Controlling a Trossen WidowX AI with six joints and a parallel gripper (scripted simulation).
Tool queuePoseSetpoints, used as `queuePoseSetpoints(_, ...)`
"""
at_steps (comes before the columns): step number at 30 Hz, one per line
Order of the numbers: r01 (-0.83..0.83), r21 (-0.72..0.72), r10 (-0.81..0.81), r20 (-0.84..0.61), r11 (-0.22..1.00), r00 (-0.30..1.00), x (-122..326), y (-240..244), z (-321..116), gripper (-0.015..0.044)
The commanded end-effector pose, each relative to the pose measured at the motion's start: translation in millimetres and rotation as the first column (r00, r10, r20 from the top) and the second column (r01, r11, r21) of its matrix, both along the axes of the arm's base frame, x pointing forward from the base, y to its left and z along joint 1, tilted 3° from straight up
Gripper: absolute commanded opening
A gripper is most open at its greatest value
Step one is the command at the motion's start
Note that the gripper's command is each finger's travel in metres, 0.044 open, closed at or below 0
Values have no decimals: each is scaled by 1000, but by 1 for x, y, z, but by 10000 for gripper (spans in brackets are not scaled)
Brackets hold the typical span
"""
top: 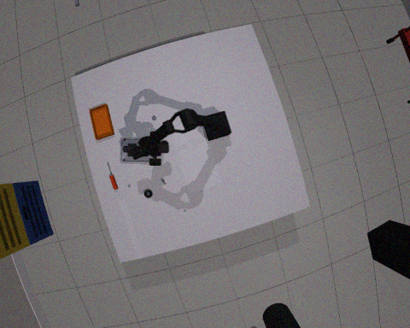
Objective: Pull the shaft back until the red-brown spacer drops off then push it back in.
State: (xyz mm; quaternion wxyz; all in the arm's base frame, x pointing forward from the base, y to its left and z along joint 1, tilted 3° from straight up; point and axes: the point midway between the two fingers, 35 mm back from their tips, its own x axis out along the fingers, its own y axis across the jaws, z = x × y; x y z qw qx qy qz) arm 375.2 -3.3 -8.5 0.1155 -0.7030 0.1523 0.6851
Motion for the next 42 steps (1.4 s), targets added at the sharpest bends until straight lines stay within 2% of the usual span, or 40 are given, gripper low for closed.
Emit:
queuePoseSetpoints(1,4,3,-4,-1,1000,1000,-4,2,0,0)
queuePoseSetpoints(42,4,3,-4,-1,1000,1000,-9,4,0,0)
